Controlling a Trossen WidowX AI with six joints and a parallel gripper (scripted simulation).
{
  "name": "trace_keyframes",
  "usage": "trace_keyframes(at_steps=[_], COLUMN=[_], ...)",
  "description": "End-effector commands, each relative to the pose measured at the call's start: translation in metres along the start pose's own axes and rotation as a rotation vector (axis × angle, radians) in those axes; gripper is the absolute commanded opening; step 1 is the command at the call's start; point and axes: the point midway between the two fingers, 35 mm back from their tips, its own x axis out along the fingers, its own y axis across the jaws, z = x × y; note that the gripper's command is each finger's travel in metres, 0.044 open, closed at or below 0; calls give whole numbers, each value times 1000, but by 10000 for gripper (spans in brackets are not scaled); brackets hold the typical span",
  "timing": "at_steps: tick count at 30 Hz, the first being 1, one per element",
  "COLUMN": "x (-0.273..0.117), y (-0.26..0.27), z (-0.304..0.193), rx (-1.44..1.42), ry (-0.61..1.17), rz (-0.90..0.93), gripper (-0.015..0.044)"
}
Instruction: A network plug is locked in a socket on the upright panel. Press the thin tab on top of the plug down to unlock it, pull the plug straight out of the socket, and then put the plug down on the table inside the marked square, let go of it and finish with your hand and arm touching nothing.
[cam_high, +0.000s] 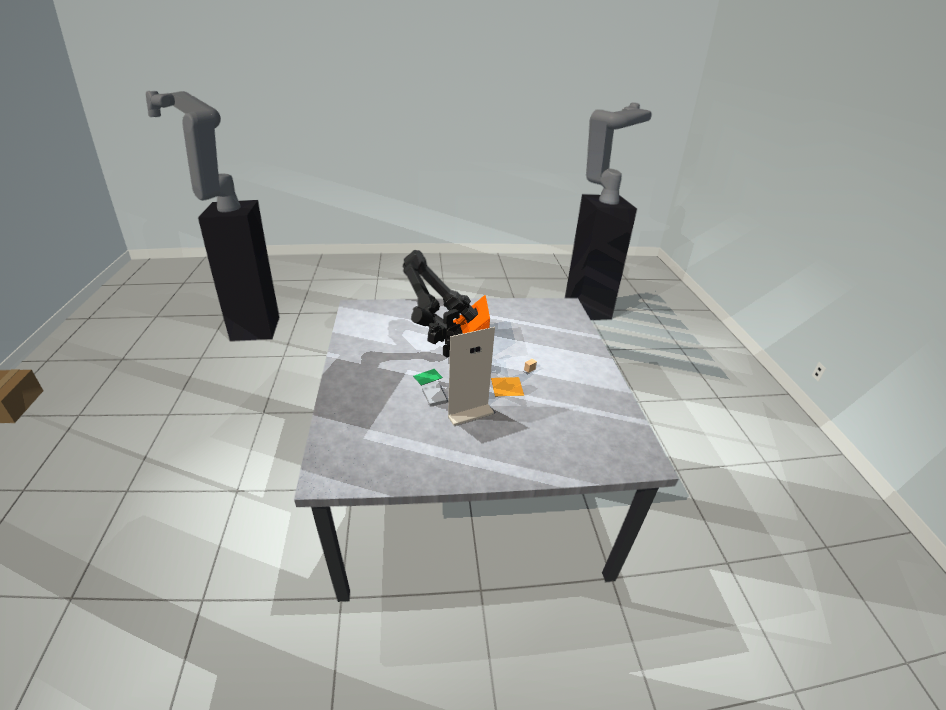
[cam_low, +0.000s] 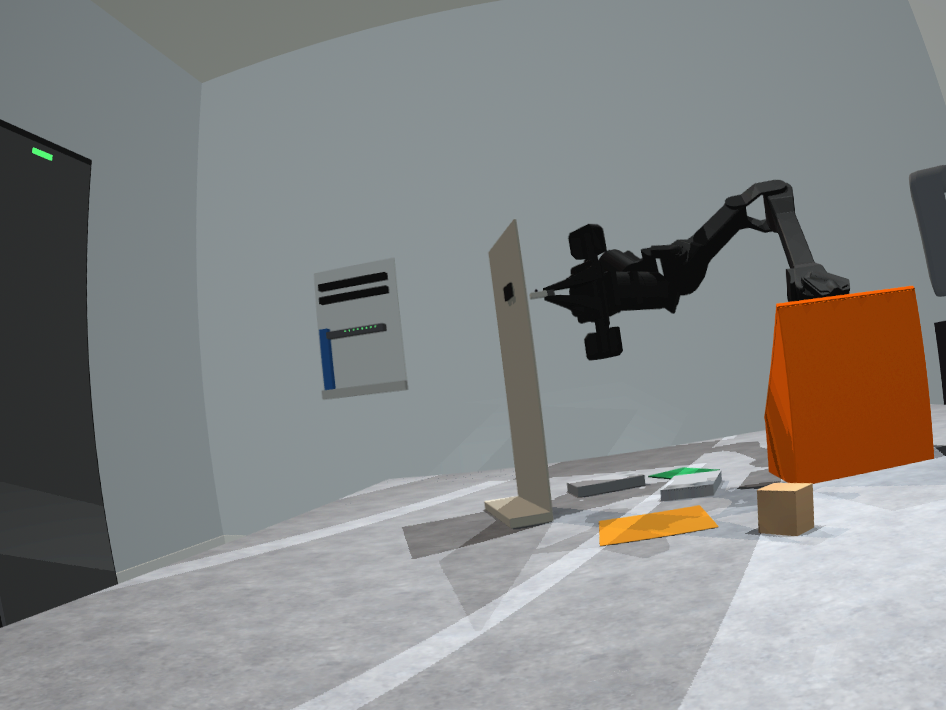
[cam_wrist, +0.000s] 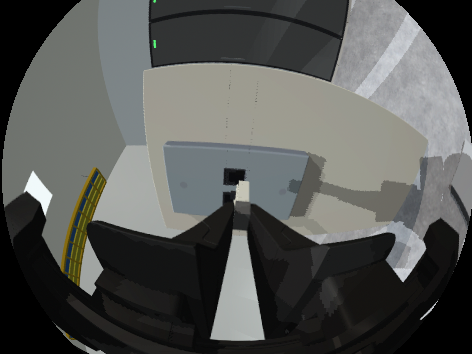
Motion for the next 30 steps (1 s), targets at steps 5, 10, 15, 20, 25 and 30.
trace_keyframes(at_steps=[5, 10, 15, 20, 25, 30], x=[-5, -8, -11, -14, -16, -19], y=[1, 1, 1, 1, 1, 1], z=[-2, -2, -2, -3, -3, -4], rx=[-4, -4, -4, -4, -4, -4], ry=[3, 3, 3, 3, 3, 3], rz=[4, 4, 4, 4, 3, 3], gripper=[0, 0, 0, 0, 0, 0])
